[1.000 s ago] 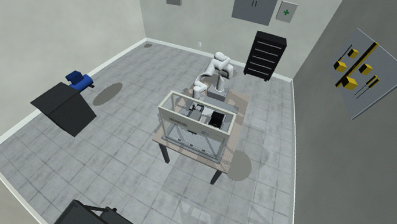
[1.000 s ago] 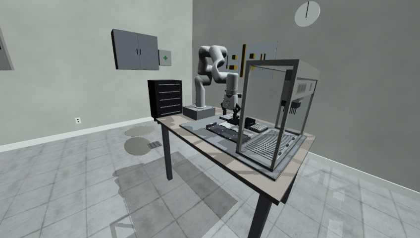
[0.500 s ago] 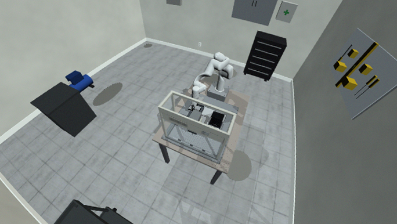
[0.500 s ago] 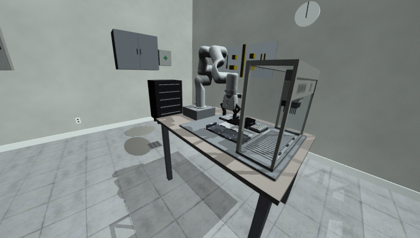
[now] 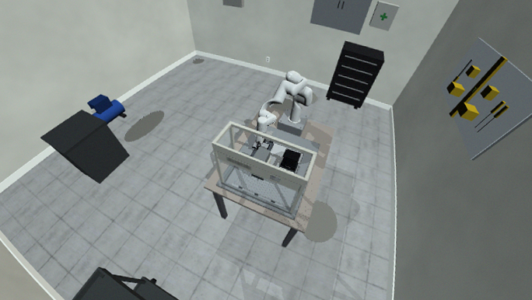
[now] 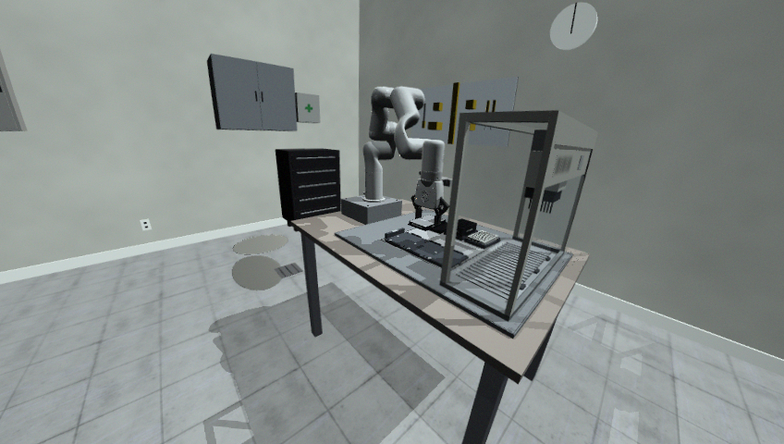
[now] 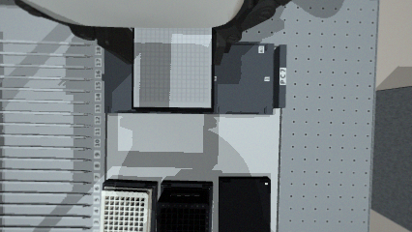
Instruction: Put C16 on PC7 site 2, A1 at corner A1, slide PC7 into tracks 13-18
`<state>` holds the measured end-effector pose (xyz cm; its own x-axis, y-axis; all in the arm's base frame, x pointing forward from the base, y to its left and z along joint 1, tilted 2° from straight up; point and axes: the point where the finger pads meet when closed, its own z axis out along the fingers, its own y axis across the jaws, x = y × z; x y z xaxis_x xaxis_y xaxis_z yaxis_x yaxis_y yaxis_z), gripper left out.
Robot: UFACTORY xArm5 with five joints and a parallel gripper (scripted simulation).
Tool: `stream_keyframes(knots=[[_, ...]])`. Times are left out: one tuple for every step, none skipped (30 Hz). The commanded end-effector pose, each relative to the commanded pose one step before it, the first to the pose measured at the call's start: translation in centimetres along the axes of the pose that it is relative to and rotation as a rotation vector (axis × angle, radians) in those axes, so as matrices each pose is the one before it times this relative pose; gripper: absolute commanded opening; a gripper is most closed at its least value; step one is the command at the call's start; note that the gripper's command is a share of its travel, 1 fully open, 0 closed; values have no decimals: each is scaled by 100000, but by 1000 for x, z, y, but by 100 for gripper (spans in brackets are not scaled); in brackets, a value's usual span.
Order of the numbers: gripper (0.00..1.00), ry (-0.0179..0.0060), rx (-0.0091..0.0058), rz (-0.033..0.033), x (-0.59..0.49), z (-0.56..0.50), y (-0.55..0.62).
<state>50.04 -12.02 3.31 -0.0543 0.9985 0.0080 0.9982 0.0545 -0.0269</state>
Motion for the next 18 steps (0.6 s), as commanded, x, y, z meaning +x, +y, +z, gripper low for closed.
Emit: stream_keyframes(knots=[[0, -138, -470, -1, -54, 412, 165], [0, 0, 0, 0, -1, 167, -1], [0, 0, 0, 0, -1, 167, -1], [0, 0, 0, 0, -1, 167, -1], [0, 0, 0, 0, 0, 0, 0], [0, 0, 0, 0, 0, 0, 0], [0, 0, 0, 0, -1, 167, -1], [0, 0, 0, 0, -1, 167, -1], [0, 0, 0, 0, -1, 167, -1], [0, 0, 0, 0, -1, 167, -1], [0, 0, 0, 0, -1, 167, -1], [0, 0, 0, 0, -1, 167, -1], [0, 0, 0, 0, -1, 167, -1], [0, 0, 0, 0, -1, 167, -1], [0, 0, 0, 0, -1, 167, -1], [0, 0, 0, 0, -1, 167, -1], [0, 0, 0, 0, -1, 167, -1], [0, 0, 0, 0, -1, 167, -1]])
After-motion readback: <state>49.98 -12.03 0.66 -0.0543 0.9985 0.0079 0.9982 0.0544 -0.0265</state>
